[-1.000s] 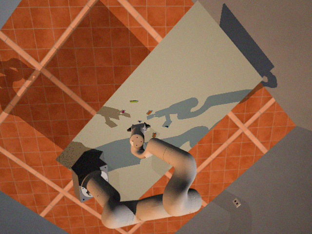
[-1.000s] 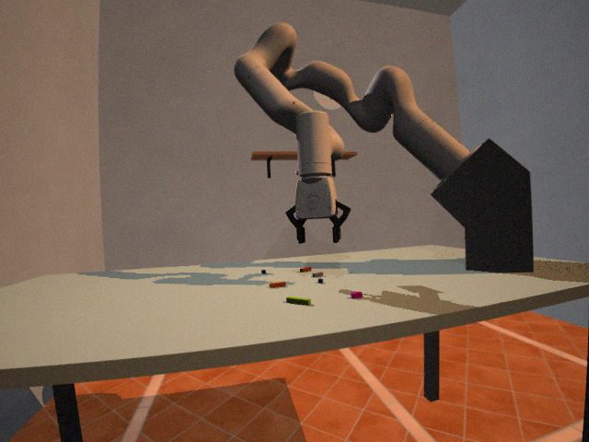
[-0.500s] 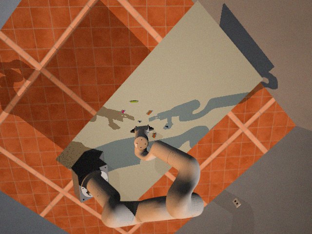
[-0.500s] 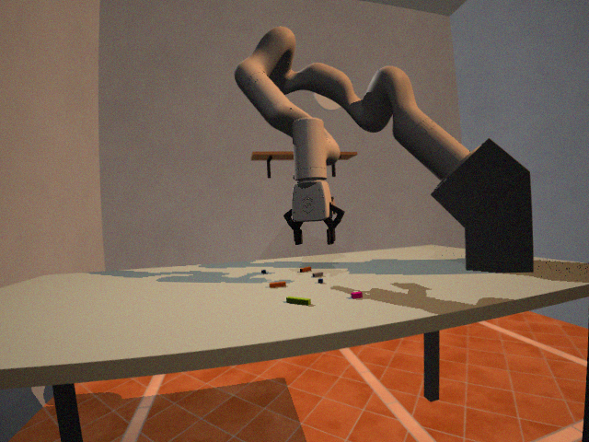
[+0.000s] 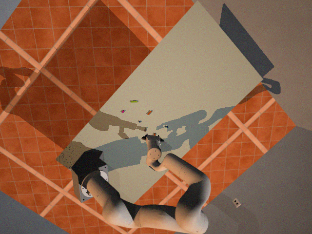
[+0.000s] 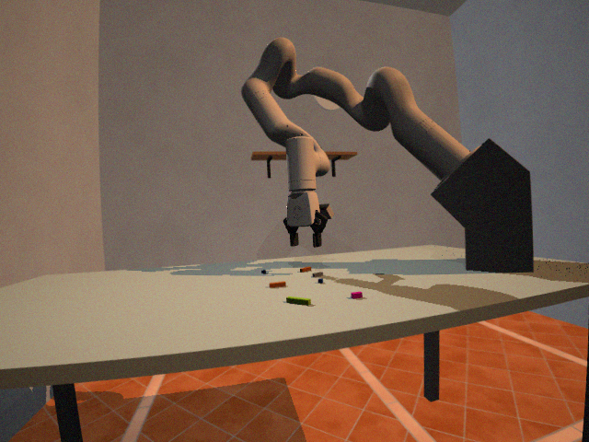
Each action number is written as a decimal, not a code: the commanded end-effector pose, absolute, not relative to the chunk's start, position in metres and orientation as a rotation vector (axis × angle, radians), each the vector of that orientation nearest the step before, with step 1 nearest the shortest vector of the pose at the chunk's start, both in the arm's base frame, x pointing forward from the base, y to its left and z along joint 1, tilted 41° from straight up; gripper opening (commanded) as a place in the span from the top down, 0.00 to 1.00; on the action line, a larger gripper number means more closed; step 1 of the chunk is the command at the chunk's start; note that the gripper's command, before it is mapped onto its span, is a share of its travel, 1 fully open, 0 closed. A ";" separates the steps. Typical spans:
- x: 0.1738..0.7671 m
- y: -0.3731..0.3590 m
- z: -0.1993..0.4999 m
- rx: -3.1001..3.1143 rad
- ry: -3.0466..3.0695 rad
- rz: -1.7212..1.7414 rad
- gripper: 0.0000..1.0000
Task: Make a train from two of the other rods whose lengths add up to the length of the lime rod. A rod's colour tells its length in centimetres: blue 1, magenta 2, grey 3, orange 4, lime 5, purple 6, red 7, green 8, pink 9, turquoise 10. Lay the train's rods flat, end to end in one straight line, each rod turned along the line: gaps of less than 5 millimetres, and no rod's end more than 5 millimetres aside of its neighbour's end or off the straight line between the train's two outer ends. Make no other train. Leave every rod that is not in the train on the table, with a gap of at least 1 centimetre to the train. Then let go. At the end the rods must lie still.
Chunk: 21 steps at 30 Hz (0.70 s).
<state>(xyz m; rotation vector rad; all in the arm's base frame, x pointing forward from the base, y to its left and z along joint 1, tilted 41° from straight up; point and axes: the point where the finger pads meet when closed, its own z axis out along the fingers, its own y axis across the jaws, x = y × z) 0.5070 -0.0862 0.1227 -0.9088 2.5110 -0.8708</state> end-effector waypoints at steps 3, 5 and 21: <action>0.503 -0.116 0.134 -0.815 2.518 -0.844 0.76; 0.503 -0.116 0.134 -0.815 2.518 -0.844 0.76; 0.503 -0.116 0.134 -0.815 2.518 -0.844 0.76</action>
